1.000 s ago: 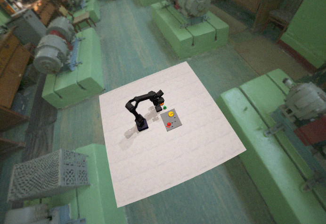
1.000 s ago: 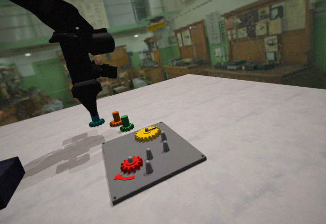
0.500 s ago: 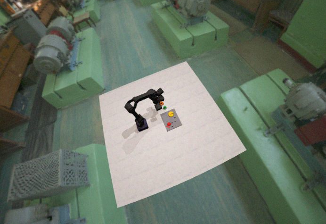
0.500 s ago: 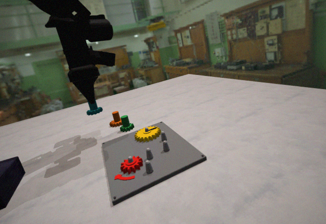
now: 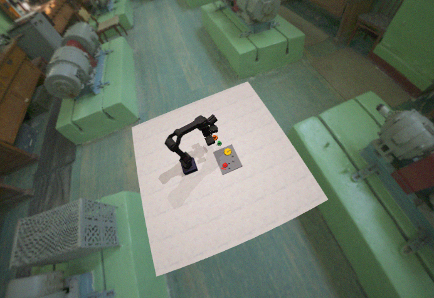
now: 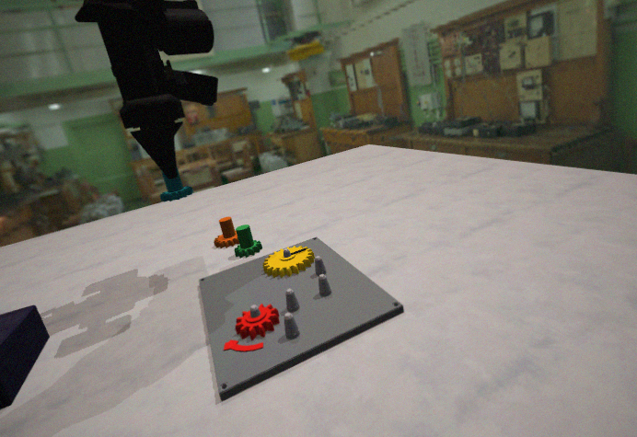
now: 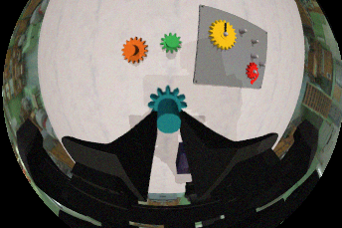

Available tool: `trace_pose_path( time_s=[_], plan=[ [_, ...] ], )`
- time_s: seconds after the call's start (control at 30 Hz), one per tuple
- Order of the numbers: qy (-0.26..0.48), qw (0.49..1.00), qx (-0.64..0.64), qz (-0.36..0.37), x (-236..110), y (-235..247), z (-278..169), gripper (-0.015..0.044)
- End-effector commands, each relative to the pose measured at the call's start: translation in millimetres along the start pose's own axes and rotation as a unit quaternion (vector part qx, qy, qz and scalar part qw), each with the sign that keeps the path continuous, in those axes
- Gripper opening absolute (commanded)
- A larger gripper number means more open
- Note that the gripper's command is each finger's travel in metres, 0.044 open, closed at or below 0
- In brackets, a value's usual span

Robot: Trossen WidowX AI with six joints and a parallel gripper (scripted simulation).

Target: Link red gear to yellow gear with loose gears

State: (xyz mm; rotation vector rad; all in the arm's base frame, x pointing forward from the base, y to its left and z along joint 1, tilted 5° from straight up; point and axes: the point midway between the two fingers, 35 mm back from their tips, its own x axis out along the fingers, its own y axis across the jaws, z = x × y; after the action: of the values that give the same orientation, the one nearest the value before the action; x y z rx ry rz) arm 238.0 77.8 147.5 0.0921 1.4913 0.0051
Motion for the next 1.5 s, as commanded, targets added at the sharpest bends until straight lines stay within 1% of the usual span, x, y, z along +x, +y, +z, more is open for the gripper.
trace_pose_path(
  time_s=[0.0,0.37,1.47],
  plan=[
    [-0.003,1.000,-0.002,0.004,-11,0,-1,0.0000],
    [-0.003,1.000,-0.002,0.004,-34,-3,-5,0.0000],
    [0.001,1.000,0.012,-0.008,-12,-54,31,0.0000]
  ],
)
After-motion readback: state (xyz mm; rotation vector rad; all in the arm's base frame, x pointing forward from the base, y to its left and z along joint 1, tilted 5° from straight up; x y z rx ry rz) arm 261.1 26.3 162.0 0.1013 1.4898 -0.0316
